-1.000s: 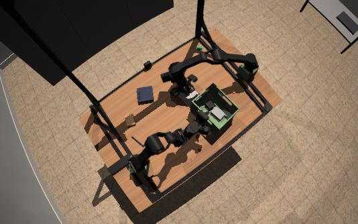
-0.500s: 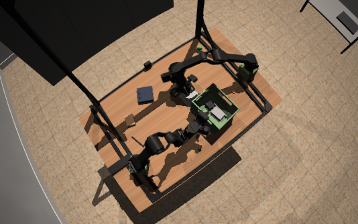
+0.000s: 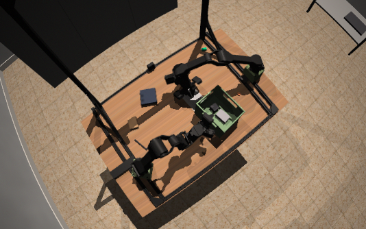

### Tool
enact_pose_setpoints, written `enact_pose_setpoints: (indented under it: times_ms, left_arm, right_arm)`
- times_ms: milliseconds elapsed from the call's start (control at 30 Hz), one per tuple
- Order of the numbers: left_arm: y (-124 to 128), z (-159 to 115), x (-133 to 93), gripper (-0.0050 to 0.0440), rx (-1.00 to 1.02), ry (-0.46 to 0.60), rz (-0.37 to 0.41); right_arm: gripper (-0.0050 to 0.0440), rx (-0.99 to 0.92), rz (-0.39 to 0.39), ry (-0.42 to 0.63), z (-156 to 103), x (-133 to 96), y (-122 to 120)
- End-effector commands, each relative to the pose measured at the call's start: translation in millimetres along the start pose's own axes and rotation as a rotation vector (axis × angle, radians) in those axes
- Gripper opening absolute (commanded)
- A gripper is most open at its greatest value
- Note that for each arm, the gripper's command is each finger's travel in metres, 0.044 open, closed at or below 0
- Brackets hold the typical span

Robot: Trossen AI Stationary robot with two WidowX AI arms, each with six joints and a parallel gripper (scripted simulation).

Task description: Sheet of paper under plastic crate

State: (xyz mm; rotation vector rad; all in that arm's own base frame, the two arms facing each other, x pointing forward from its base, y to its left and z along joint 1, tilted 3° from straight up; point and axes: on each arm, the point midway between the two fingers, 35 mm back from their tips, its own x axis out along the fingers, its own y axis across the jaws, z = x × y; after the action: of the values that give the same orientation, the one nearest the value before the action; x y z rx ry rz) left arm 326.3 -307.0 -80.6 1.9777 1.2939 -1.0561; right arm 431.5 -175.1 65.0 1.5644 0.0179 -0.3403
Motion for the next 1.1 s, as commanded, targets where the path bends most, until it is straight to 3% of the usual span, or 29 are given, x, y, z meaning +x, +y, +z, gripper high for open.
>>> enact_pose_setpoints:
  times_ms: [0, 1067]
  left_arm:
    - [-2, -1, 10, 0.0060, 0.002, -0.002, -0.015]
    - [-3, -14, 17, 0.0060, 0.002, -0.002, -0.015]
  right_arm:
    - [0.0000, -0.013, 0.078, -0.002, 1, -1, 28]
    - [0.0000, -0.013, 0.078, -0.002, 1, -1, 28]
